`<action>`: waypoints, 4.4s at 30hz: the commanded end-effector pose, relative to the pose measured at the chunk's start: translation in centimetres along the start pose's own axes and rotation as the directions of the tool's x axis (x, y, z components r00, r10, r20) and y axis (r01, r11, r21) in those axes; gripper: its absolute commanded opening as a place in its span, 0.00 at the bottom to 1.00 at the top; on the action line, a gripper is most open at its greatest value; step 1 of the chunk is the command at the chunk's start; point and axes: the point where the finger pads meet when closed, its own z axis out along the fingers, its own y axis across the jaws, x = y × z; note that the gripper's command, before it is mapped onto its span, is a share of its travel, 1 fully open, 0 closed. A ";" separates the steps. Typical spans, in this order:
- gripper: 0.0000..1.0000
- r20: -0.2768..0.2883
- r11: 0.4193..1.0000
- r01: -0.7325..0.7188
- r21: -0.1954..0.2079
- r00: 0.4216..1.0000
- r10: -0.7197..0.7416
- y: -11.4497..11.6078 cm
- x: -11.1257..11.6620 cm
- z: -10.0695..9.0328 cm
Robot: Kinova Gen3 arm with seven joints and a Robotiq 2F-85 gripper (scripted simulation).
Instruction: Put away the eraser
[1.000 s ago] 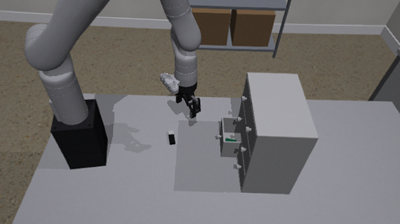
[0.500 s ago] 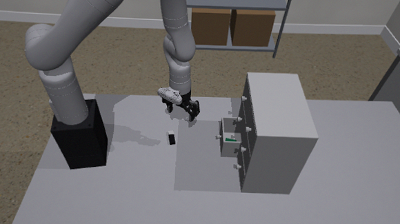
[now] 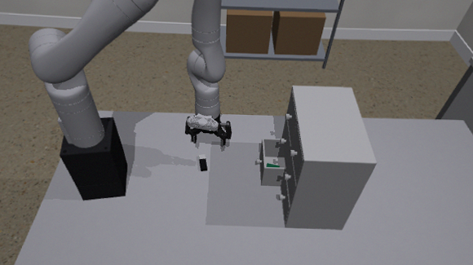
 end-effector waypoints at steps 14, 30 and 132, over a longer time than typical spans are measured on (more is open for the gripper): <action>1.00 -0.009 0.973 0.232 -0.014 0.973 -0.232 2.1 -0.6 3.2; 1.00 -0.008 0.955 0.297 -0.015 0.955 -0.297 2.4 -0.8 3.9; 0.38 -0.008 0.955 0.297 -0.015 0.955 -0.298 2.4 -0.7 9.1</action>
